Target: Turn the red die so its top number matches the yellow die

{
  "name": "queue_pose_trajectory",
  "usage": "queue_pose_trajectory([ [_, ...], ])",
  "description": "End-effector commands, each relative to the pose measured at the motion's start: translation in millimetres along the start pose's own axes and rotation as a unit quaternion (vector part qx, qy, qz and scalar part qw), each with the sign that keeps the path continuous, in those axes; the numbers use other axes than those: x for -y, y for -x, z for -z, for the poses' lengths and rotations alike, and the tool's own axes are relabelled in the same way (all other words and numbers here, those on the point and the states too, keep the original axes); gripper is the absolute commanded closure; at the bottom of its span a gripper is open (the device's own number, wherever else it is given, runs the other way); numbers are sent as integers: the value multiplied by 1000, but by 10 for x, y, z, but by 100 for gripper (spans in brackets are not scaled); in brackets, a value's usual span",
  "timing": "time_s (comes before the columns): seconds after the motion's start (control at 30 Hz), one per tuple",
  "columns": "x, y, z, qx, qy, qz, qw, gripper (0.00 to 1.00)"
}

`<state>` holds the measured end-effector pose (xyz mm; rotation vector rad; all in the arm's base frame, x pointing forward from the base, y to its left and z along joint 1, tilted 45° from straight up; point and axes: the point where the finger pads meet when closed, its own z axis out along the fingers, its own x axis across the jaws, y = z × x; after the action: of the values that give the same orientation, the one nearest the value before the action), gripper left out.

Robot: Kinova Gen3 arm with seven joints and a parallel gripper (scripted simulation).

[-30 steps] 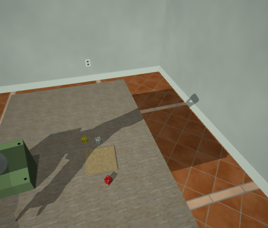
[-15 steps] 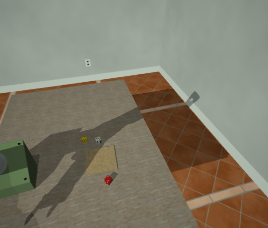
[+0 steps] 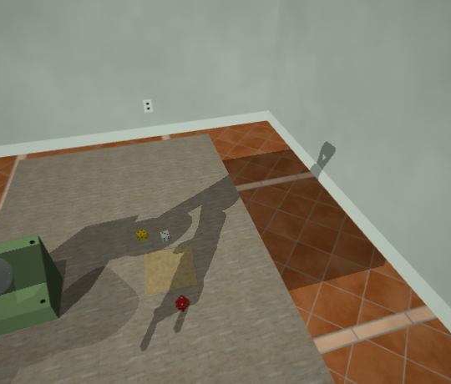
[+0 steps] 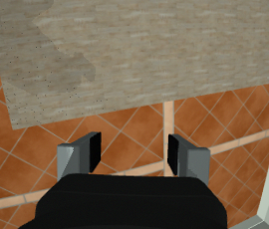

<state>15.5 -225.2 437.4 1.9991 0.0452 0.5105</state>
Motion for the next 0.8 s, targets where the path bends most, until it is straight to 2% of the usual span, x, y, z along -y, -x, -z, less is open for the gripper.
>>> queue_pose_trajectory([
  [0.0, -151, -309, 145, -5, 29, 29, 999, 0],
  [0.07, -229, -681, 231, -19, 43, 55, 997, 0],
  [0.1, -229, -681, 231, -19, 43, 55, 997, 0],
  [0.17, -247, -1083, 309, -33, 53, 85, 994, 0],
  [0.2, -247, -1083, 309, -33, 53, 85, 994, 0],
  [0.27, -196, -1500, 370, -45, 58, 116, 991, 0],
  [0.3, -196, -1500, 370, -45, 58, 116, 991, 0],
  [0.37, -73, -1918, 405, -55, 58, 149, 986, 0],
  [0.4, -73, -1918, 405, -55, 58, 149, 986, 0],
  [0.47, 123, -2320, 407, -62, 53, 182, 980, 0],
  [0.53, 123, -2320, 407, -62, 53, 182, 980, 0],
  [0.6, 384, -2689, 373, -66, 42, 216, 973, 0],
  [0.63, 384, -2689, 373, -66, 42, 216, 973, 0],
  [0.7, 699, -3011, 302, -66, 27, 248, 966, 0],
  [0.73, 699, -3011, 302, -66, 27, 248, 966, 0],
  [0.77, 872, -3150, 253, -65, 18, 264, 962, 0],
])
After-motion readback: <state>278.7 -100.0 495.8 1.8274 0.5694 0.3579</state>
